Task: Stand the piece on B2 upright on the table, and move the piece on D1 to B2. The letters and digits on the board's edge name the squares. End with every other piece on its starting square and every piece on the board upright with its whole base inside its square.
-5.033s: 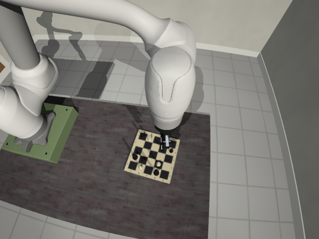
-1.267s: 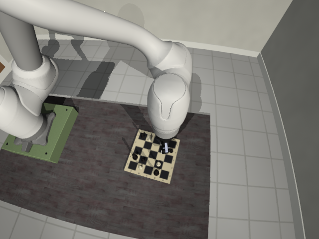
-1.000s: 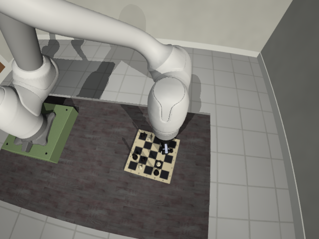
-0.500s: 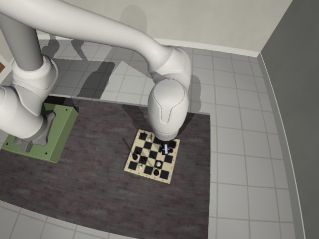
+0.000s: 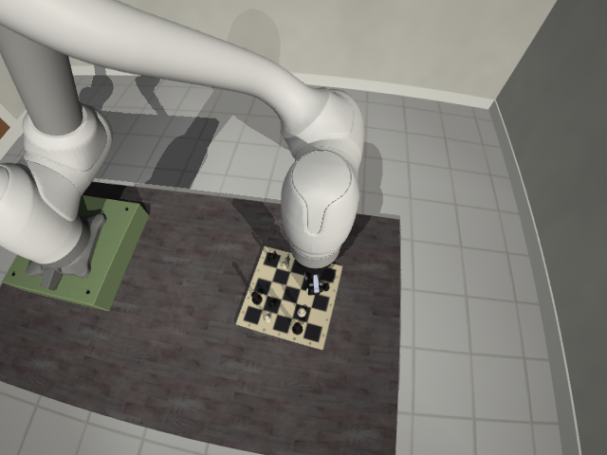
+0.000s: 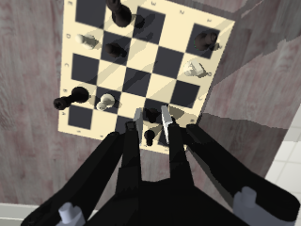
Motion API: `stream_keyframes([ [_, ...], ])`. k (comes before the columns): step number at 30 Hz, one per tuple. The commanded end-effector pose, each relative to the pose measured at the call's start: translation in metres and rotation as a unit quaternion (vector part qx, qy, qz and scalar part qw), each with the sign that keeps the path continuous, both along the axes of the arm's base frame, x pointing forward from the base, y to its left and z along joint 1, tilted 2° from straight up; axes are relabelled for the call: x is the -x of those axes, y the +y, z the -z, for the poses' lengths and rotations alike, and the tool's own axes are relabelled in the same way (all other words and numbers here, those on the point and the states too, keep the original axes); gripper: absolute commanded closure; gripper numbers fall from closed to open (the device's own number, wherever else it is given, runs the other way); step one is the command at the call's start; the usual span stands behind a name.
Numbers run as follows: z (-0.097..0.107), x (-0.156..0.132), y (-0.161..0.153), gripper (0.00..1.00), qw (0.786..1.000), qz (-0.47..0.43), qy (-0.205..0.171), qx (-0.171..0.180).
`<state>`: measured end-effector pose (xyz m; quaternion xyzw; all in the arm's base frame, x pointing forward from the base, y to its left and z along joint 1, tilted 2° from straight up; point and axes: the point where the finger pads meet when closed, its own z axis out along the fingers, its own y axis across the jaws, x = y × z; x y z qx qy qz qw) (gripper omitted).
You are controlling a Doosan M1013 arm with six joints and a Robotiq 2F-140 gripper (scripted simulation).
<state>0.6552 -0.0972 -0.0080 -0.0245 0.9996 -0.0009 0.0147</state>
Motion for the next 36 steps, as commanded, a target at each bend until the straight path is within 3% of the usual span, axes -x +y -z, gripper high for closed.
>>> stream_keyframes([
  [1, -0.0001, 0.0, 0.0, 0.8, 1.0, 0.0, 0.0, 0.0],
  [12, -0.0001, 0.0, 0.0, 0.8, 1.0, 0.0, 0.0, 0.0],
  [13, -0.0001, 0.0, 0.0, 1.0, 1.0, 0.0, 0.0, 0.0],
  [36, -0.0001, 0.0, 0.0, 1.0, 1.0, 0.0, 0.0, 0.0],
])
